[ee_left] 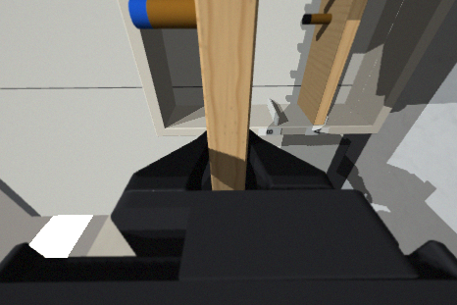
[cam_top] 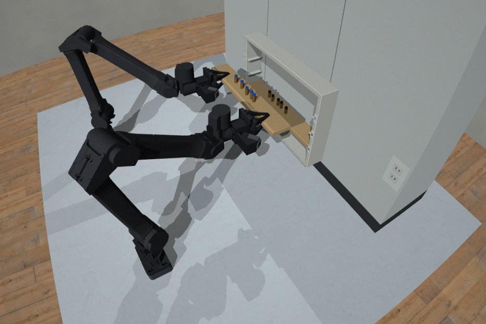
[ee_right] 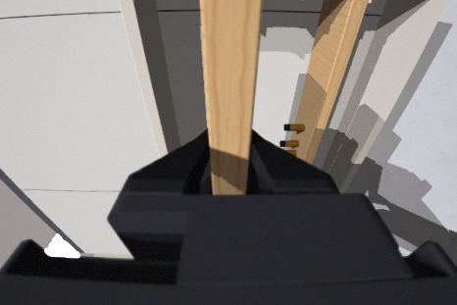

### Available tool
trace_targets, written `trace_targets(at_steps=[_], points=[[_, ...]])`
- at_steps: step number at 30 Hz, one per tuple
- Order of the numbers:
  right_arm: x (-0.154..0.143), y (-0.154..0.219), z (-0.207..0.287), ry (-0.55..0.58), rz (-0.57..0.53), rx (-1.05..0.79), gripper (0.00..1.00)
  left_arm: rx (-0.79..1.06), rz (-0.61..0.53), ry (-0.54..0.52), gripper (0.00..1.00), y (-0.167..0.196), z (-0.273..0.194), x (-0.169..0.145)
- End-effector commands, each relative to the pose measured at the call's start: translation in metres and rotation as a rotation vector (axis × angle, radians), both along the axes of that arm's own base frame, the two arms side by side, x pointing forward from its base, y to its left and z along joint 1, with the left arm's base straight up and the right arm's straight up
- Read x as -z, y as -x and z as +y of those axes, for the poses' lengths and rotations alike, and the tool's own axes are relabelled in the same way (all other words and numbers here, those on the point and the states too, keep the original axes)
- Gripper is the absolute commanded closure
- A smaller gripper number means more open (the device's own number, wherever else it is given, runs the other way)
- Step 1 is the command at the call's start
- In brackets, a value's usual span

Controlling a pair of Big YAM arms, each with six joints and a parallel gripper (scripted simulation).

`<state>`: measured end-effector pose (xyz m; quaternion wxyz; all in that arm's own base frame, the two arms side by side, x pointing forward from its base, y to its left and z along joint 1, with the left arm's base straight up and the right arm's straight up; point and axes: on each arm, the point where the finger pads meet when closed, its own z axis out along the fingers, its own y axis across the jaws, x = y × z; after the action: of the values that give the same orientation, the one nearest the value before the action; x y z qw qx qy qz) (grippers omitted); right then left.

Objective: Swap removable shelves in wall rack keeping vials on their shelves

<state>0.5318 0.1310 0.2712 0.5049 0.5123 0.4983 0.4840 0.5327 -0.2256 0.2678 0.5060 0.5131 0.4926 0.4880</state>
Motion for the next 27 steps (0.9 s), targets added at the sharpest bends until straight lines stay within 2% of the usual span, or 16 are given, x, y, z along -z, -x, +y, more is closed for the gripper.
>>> trace_targets(at_steps=[1, 17, 27], points=[[-0.067, -0.022, 0.000, -0.016, -0.107, 0.010, 0.88, -0.005, -0.095, 0.037, 0.88, -0.020, -0.003, -0.064], [-0.078, -0.051, -0.003, -0.016, -0.117, 0.009, 0.88, -0.007, -0.105, 0.038, 0.88, -0.049, -0.005, -0.077], [-0.074, -0.071, -0.005, -0.014, -0.109, 0.009, 0.88, -0.007, -0.098, 0.037, 0.88, -0.069, -0.006, -0.072]])
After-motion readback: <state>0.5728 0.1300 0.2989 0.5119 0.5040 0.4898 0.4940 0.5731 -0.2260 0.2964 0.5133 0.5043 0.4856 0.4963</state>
